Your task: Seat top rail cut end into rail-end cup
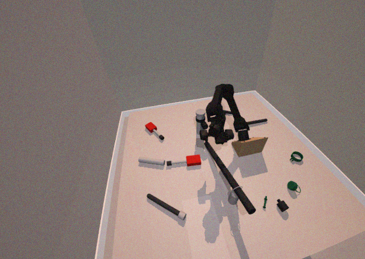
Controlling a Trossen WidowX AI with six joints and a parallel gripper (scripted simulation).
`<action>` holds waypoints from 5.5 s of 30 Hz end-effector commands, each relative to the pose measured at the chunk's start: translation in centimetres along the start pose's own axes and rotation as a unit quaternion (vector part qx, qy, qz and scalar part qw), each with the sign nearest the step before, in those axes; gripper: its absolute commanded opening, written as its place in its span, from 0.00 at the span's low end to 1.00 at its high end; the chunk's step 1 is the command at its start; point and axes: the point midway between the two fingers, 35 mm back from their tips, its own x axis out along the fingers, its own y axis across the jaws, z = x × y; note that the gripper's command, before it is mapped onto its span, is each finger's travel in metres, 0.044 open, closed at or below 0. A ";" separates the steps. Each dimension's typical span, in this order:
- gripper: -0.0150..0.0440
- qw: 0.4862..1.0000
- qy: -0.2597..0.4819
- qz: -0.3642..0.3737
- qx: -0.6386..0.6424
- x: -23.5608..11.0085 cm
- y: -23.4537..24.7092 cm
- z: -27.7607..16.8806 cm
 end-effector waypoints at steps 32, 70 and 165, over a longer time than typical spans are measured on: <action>1.00 0.994 0.000 0.038 -0.102 7.2 0.3 0.3; 0.73 0.994 0.001 0.038 -0.102 12.1 0.7 0.2; 0.25 0.984 0.138 0.039 -0.105 3.4 -0.4 -3.2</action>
